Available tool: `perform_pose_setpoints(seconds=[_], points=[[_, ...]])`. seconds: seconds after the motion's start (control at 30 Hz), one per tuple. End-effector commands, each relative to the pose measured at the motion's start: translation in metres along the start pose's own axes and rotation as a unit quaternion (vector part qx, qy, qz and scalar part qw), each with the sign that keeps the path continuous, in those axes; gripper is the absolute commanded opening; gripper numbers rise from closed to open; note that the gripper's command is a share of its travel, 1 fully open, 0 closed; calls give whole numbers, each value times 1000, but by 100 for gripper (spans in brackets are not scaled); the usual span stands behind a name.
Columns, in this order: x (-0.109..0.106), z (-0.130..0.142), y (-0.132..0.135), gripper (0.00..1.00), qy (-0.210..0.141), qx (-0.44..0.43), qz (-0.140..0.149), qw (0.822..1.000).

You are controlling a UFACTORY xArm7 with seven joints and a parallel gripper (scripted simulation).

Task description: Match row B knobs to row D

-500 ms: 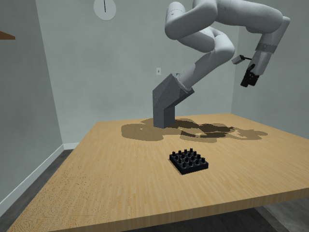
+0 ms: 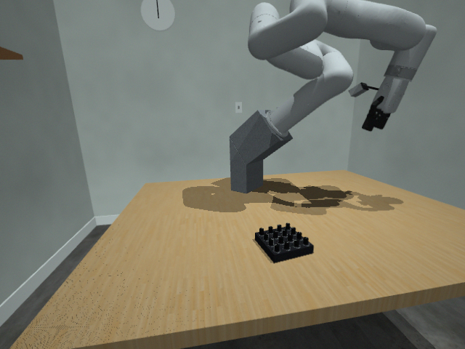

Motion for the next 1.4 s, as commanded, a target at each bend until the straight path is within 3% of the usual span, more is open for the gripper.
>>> perform_pose_setpoints(seconds=[0.0,0.2,0.6,1.1,1.17,1.2,1.37], points=[[-1,1,0,100,-1,0,1,1000],[-3,5,0,100,-2,16,6,1000],[-11,38,-5,100,-1,153,46,987],[-17,90,-27,100,7,353,97,931],[-17,90,-27,100,7,353,97,931],[-17,98,-32,100,8,384,104,917],[-17,111,-42,100,12,435,116,893]])
Point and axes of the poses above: the point where the finger pads meet when closed, its own x axis out along the fingers, its own y axis across the jaws, z = x × y, the point moved 4 cm from there along -x, back along the fingers, and after that the axes turned 14 degrees about x, right-handed, at the moved point
